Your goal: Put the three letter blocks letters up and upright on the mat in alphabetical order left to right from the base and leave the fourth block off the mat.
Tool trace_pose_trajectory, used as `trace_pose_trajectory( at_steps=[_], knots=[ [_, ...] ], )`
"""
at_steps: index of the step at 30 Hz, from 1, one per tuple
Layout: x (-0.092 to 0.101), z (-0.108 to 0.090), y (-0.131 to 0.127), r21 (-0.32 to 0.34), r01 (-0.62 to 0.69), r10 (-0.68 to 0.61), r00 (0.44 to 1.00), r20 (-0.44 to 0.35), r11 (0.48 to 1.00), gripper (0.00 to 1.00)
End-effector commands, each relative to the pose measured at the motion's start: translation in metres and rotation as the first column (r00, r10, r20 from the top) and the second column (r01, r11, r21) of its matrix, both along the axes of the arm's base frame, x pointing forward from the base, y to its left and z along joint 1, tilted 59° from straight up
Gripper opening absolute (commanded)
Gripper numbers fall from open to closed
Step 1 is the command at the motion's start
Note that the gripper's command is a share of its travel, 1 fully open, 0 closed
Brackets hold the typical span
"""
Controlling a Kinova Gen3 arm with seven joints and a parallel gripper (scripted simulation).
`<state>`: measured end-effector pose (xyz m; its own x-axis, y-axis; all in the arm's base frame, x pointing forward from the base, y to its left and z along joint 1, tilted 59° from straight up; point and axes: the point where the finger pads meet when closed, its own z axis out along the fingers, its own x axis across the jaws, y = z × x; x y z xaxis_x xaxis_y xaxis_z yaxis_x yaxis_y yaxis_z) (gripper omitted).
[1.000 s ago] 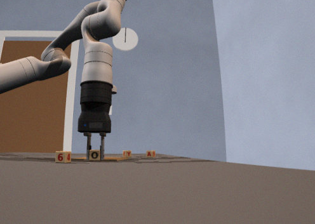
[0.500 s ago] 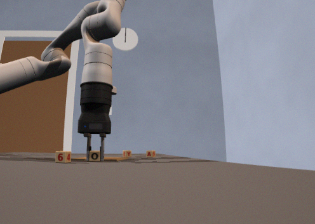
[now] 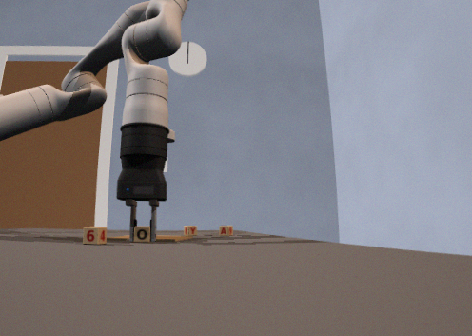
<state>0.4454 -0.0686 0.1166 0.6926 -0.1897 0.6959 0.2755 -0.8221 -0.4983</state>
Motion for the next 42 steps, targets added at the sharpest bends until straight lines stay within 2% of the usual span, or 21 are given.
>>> trace_pose_trajectory(
  at_steps=[1,20,21,23,24,26,27,29,30,32,33,42],
  knots=[
    [0.0020,0.0000,-0.0012,-0.003,0.002,-0.002,1.000,0.004,1.000,0.49],
    [0.0020,0.0000,-0.0012,-0.003,0.002,-0.002,1.000,0.004,1.000,0.49],
    [0.0020,0.0000,-0.0012,-0.003,0.002,-0.002,1.000,0.004,1.000,0.55],
    [0.0020,0.0000,-0.0012,-0.003,0.002,-0.002,1.000,0.004,1.000,0.55],
    [0.0020,0.0000,-0.0012,-0.003,0.002,-0.002,1.000,0.004,1.000,0.61],
    [0.0020,0.0000,-0.0012,-0.003,0.002,-0.002,1.000,0.004,1.000,0.61],
    [0.0020,0.0000,-0.0012,-0.003,0.002,-0.002,1.000,0.004,1.000,0.67],
    [0.0020,0.0000,-0.0012,-0.003,0.002,-0.002,1.000,0.004,1.000,0.67],
    [0.0020,0.0000,-0.0012,-0.003,0.002,-0.002,1.000,0.004,1.000,0.73],
    [0.0020,0.0000,-0.0012,-0.003,0.002,-0.002,1.000,0.004,1.000,0.73],
    [0.0020,0.0000,-0.0012,-0.003,0.002,-0.002,1.000,0.004,1.000,0.79],
    [0.0020,0.0000,-0.0012,-0.003,0.002,-0.002,1.000,0.004,1.000,0.79]
  ],
)
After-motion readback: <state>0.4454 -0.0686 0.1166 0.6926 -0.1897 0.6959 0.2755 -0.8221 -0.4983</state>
